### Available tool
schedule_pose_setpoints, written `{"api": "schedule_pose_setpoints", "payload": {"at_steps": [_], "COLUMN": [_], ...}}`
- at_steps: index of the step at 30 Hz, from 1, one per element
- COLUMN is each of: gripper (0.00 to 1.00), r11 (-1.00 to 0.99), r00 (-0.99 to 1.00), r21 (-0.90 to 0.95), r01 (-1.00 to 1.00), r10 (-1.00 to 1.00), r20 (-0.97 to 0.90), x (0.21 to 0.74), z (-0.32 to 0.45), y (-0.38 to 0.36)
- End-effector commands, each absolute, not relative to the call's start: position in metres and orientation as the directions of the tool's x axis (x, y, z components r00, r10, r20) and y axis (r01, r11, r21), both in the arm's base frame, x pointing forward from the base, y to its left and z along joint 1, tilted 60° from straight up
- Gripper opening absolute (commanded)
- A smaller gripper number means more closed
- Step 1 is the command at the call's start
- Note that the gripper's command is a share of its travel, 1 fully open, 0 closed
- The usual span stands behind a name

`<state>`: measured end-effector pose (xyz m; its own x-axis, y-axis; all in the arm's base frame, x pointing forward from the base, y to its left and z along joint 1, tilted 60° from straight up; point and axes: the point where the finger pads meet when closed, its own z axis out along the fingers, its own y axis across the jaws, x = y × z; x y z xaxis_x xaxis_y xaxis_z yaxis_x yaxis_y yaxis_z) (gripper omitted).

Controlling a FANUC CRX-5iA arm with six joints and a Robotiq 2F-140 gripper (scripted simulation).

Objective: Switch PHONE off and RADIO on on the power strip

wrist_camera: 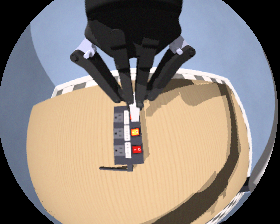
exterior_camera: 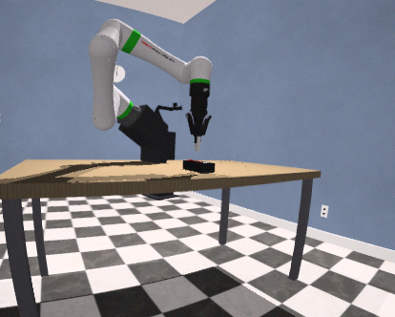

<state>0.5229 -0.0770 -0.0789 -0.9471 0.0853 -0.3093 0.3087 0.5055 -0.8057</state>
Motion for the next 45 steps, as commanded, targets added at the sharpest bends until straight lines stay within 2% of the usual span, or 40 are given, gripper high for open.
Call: {"api": "schedule_pose_setpoints", "payload": {"at_steps": [1,45], "gripper": [0.00,0.00], "r11": [0.506,0.506], "r00": [-0.948,-0.948], "r21": [-0.806,-0.806], "r01": [0.308,0.308], "r10": [0.086,0.086], "r20": [-0.308,-0.308], "x": [0.5324,0.5400], "z": [-0.0711,-0.0639], "y": [-0.0766,-0.0775]}}
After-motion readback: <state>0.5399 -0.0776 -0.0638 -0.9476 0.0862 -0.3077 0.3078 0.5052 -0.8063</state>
